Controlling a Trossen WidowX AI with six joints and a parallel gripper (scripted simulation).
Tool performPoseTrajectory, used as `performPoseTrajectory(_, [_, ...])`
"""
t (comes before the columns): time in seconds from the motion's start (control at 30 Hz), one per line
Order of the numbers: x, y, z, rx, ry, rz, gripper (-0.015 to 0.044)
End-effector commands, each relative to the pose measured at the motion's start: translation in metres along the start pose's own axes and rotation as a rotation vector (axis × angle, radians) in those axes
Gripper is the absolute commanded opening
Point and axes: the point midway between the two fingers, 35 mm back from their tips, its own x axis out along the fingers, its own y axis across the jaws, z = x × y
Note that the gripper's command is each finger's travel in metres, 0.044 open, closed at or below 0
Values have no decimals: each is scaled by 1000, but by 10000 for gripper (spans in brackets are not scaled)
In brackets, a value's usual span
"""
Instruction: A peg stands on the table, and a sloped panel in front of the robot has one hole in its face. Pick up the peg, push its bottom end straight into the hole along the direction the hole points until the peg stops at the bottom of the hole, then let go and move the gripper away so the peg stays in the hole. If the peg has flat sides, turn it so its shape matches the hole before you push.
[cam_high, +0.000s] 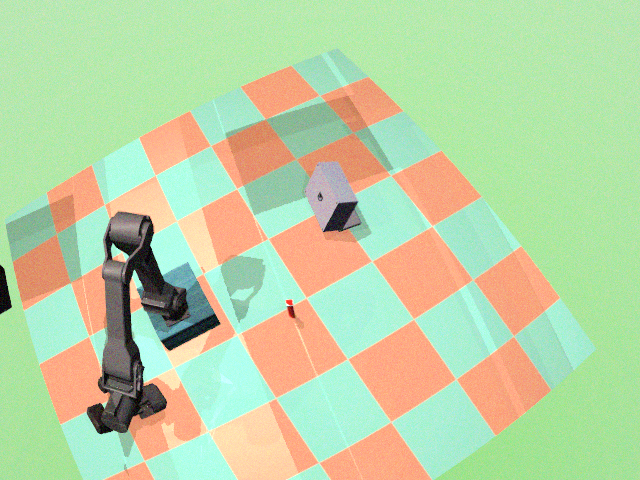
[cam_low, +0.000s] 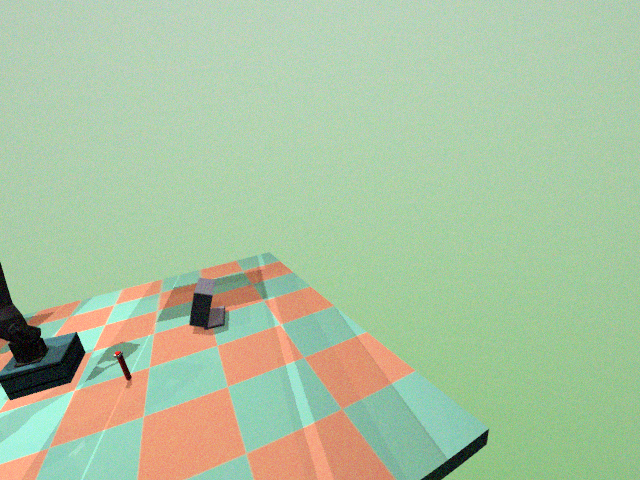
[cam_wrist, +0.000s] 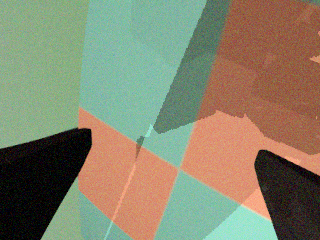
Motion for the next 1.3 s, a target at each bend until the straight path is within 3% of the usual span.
performPoseTrajectory(0.0, [-5, -7, -14, -104, 30, -12, 440])
performPoseTrajectory(1.27, [-66, -109, -103, -1094, 269, -53, 440])
